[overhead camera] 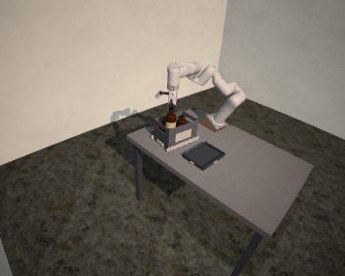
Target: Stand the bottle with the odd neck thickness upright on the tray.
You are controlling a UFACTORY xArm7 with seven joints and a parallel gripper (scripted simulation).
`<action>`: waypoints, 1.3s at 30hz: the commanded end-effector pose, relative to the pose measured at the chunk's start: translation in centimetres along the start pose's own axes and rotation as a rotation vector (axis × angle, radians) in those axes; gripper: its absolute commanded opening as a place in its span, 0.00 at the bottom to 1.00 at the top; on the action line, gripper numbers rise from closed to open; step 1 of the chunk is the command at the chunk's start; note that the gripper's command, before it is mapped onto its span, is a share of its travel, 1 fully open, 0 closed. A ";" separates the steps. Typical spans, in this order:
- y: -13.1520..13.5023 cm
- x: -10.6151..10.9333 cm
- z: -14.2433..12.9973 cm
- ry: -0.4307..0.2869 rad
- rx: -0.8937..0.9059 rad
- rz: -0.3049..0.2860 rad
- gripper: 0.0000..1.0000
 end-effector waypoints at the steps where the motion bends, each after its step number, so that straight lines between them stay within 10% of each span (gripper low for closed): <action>1: 0.0 0.5 0.0 0.003 0.000 0.003 0.00; 39: 0.0 2.4 0.0 0.003 0.000 0.003 0.00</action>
Point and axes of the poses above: the point where the finger pads meet when closed, its own x axis back along the fingers, its own y axis across the jaws, z = x × y, the point moved 2 cm from there along x, back along the fingers, and after that the axes turned 1 degree about -x, right-handed, at the moved point
